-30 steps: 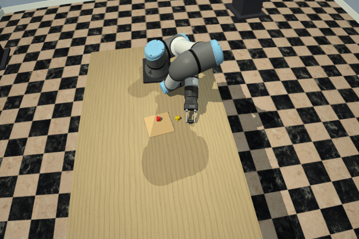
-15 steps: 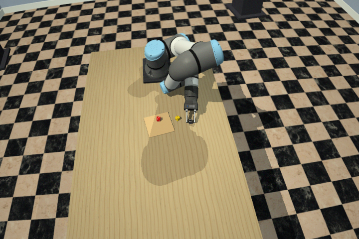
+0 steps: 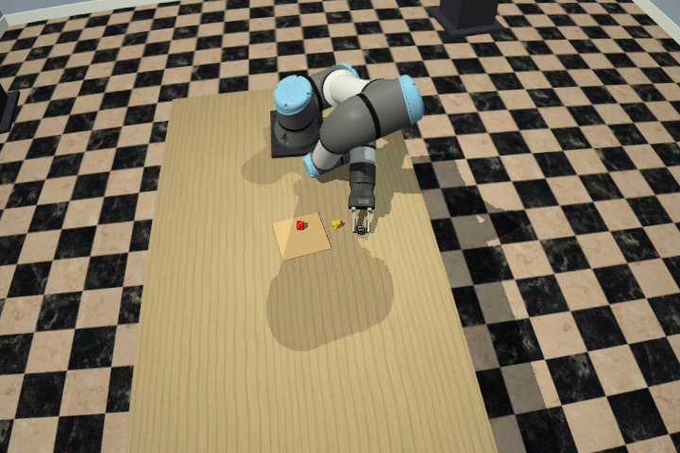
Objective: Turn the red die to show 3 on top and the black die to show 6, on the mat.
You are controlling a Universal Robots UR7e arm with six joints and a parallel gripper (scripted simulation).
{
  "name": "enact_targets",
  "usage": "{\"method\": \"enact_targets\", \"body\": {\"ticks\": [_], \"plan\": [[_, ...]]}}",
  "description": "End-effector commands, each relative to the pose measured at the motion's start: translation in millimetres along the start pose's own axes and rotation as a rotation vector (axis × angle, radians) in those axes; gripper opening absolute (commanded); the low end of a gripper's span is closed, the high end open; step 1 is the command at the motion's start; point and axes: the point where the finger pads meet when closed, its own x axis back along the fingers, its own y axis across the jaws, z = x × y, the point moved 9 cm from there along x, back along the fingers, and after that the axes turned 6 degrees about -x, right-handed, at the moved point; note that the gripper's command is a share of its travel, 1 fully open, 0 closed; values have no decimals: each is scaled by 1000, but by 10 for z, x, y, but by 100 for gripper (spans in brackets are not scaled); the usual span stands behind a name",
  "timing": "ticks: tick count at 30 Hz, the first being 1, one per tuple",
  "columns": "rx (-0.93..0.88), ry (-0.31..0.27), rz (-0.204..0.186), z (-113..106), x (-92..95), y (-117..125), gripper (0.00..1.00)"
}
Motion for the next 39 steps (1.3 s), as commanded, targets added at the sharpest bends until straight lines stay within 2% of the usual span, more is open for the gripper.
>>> {"method": "enact_targets", "body": {"ticks": [1,7,14,16,23,39], "plan": [[-1,-4,0,0,-16,3,70],[-1,-4,0,0,22,3,70],[-1,-4,0,1,254,3,70],[-1,-4,0,1,254,3,70],[-1,-4,0,2,456,3,70],[-1,-4,0,-43,508,7,70]]}}
